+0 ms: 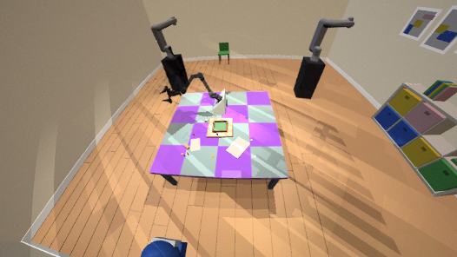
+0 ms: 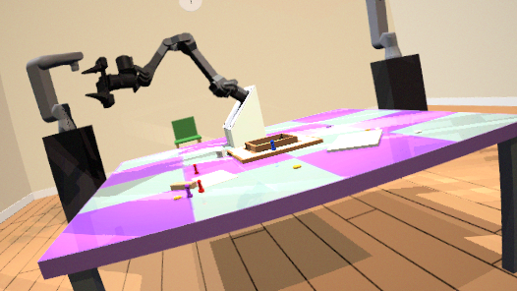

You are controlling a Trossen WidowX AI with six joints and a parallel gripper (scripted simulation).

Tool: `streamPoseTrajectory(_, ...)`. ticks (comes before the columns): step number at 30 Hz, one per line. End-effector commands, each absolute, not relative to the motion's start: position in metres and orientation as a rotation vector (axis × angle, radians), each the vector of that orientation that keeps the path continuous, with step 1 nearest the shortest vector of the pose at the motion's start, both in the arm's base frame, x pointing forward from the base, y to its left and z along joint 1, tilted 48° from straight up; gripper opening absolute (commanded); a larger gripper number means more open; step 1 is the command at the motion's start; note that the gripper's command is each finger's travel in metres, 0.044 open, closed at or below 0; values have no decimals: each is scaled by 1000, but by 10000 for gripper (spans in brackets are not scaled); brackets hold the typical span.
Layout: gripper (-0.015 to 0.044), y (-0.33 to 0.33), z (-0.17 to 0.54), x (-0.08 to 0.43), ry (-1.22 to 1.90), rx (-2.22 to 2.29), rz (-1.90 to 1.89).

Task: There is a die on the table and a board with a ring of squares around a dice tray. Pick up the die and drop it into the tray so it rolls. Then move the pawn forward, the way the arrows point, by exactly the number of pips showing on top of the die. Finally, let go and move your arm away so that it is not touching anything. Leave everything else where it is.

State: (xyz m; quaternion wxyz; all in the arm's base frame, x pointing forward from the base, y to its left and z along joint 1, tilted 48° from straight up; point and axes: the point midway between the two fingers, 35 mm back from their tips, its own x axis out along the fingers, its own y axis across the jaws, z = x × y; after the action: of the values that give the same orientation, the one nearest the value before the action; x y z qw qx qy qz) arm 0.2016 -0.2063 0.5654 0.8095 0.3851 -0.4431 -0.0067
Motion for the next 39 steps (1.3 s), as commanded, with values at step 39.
streamPoseTrajectory(39,275,-160,62,214,1134,-290,-874)
